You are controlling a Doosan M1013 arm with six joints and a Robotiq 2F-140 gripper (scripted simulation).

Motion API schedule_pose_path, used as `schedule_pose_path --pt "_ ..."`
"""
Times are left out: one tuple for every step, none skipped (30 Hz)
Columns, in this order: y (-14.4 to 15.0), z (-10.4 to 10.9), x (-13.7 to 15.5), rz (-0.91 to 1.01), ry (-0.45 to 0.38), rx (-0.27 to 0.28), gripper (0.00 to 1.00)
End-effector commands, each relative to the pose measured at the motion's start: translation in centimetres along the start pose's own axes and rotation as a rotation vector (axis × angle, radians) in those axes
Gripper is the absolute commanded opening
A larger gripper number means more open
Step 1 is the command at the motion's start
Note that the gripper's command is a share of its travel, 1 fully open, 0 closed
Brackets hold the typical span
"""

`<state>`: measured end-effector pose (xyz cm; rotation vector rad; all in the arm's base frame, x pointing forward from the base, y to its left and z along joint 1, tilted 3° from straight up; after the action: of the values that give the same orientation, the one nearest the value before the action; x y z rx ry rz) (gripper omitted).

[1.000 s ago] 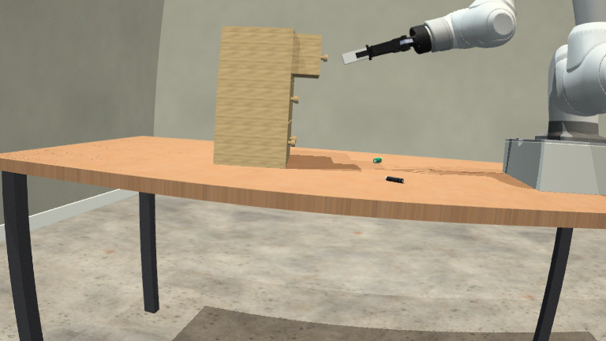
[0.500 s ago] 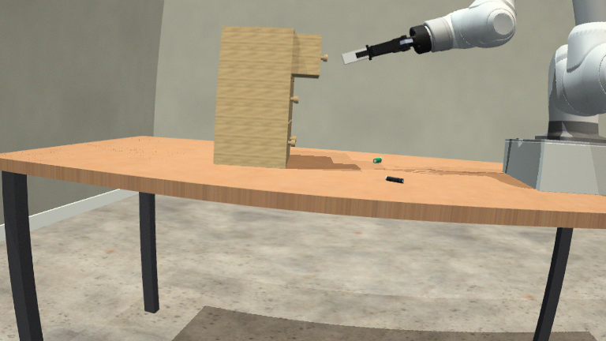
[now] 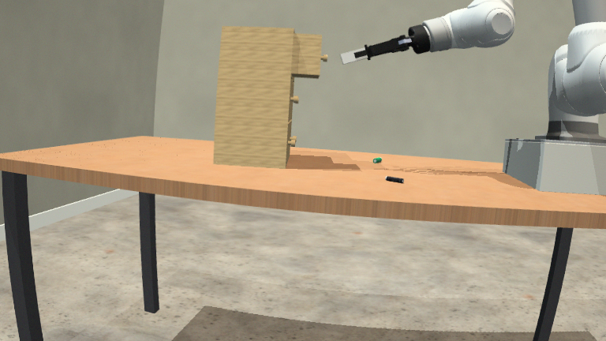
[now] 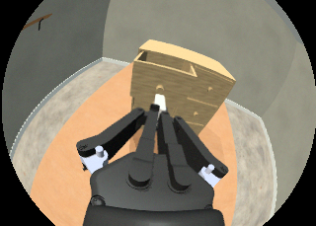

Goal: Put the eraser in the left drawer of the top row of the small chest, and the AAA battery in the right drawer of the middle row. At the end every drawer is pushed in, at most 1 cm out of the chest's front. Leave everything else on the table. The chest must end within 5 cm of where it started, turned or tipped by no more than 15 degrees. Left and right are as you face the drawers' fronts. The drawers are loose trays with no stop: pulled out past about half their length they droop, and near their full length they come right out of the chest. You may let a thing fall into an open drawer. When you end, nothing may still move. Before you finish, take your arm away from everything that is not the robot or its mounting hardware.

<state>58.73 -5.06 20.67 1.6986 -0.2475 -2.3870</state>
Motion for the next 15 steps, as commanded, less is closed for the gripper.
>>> schedule_pose_path --pt "0.0 0.0 0.0 0.0 0.0 0.0 0.0" --pt "0.0 -0.1 0.0 0.0 0.0 0.0 0.0" --pt "0.0 -0.1 -0.1 0.0 0.0 0.0 0.0" --pt "0.0 -0.2 -0.1 0.0 0.0 0.0 0.0" --pt "0.0 -0.3 -0.1 0.0 0.0 0.0 0.0" --pt "0.0 -0.4 -0.1 0.0 0.0 0.0 0.0" --pt "0.0 -0.4 -0.2 0.0 0.0 0.0 0.0" --pt "0.0 -0.5 -0.2 0.0 0.0 0.0 0.0" --pt "0.0 -0.6 -0.2 0.0 0.0 0.0 0.0" --pt "0.1 -0.7 -0.3 0.0 0.0 0.0 0.0" --pt "0.1 -0.8 -0.3 0.0 0.0 0.0 0.0" --pt "0.1 -0.9 -0.3 0.0 0.0 0.0 0.0" --pt "0.1 -1.0 -0.4 0.0 0.0 0.0 0.0" --pt "0.1 -1.1 -0.4 0.0 0.0 0.0 0.0" --pt "0.1 -1.3 -0.5 0.0 0.0 0.0 0.0"
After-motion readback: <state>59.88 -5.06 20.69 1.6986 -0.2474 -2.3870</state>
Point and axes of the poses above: the point where the finger pads meet when closed, its own z axis back along the fingers, its own y axis across the jaws, x = y × z, the point moved 6 cm from there along z, back along the fingers, and after that the axes turned 12 degrees about z, right-handed, at the moved point
